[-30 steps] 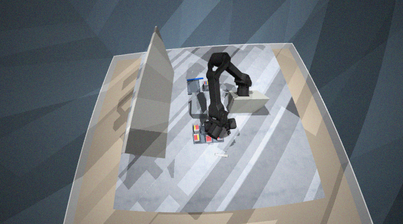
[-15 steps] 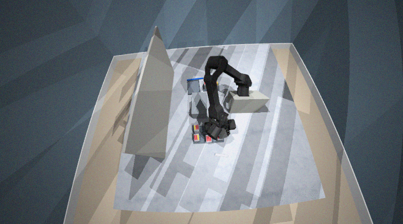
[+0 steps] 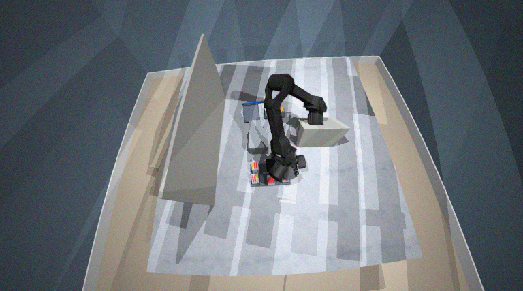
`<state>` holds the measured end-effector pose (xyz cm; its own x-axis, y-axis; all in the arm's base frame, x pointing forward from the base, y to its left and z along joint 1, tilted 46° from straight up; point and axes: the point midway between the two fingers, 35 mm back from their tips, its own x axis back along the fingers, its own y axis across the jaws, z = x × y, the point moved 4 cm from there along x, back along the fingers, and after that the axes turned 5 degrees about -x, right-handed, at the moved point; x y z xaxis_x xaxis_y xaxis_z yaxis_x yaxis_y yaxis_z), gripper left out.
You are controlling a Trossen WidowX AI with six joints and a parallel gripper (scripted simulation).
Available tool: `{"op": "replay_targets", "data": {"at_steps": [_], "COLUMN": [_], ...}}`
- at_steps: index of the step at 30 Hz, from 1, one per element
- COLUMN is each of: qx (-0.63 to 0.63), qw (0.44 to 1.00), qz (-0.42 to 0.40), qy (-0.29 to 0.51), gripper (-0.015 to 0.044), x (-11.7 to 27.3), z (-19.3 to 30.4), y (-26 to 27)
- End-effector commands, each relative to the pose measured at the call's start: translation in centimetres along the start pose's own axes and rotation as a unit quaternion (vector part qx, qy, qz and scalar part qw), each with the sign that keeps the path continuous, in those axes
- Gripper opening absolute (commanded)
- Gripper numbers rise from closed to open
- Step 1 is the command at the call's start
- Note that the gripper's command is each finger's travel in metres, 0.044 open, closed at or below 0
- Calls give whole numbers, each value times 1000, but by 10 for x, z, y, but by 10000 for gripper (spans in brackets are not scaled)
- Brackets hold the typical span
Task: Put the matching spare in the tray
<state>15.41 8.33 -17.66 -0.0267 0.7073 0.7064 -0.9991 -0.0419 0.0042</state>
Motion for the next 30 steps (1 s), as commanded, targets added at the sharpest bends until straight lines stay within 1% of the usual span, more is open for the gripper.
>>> {"op": "replay_targets", "data": {"at_steps": [1, 5, 9, 10, 19, 30], "qx": [0, 0, 0, 0, 0, 3], "qw": [1000, 1000, 1000, 1000, 1000, 1000], "qz": [0, 0, 0, 0, 0, 1], "qy": [0, 0, 0, 0, 0, -1], "gripper": [142, 115, 10, 0, 0, 0], "x": [0, 0, 0, 0, 5, 78], "z": [0, 0, 0, 0, -1, -1], "y": [0, 0, 0, 0, -1, 0]}}
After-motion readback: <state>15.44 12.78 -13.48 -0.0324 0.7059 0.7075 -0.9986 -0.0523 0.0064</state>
